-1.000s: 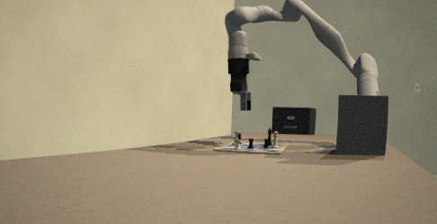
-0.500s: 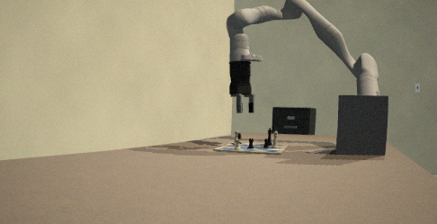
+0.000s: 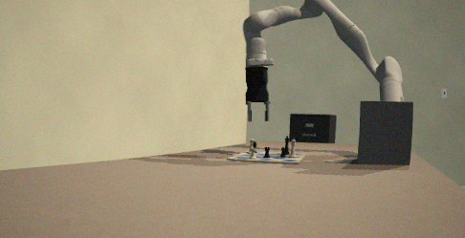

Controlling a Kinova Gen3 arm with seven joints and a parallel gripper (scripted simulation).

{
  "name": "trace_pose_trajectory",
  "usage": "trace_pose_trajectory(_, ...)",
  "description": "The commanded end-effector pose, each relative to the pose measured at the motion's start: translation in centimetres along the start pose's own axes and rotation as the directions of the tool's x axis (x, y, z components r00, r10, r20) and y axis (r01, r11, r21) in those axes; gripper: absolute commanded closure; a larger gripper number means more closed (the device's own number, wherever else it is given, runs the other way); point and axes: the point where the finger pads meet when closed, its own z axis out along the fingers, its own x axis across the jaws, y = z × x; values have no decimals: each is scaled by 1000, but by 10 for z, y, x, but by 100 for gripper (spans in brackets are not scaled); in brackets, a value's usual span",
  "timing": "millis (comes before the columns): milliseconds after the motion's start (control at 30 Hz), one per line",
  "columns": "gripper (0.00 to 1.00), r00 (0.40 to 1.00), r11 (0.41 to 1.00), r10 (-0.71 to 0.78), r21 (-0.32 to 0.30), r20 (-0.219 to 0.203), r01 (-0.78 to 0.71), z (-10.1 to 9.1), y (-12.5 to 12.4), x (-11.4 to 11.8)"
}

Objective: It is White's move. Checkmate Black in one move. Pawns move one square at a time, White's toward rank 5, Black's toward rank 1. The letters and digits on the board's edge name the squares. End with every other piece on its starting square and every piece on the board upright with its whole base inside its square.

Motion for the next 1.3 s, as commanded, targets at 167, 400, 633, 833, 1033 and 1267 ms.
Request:
trace_pose_trajectory(167, 0, 984, 985, 175, -5, -12, -175, -2, 3, 4)
trace_pose_trajectory(400, 0, 924, 924, 383, 0, -20, -383, -2, 9, 8)
trace_pose_trajectory(633, 0, 866, 866, 500, 4, -24, -500, -2, 13, 10)
trace_pose_trajectory(833, 0, 796, 796, 605, 10, -28, -605, -2, 18, 13)
trace_pose_trajectory(1033, 0, 736, 736, 677, 15, -31, -676, -2, 22, 14)
trace_pose_trajectory(1267, 0, 699, 699, 715, 18, -32, -715, -2, 25, 15)
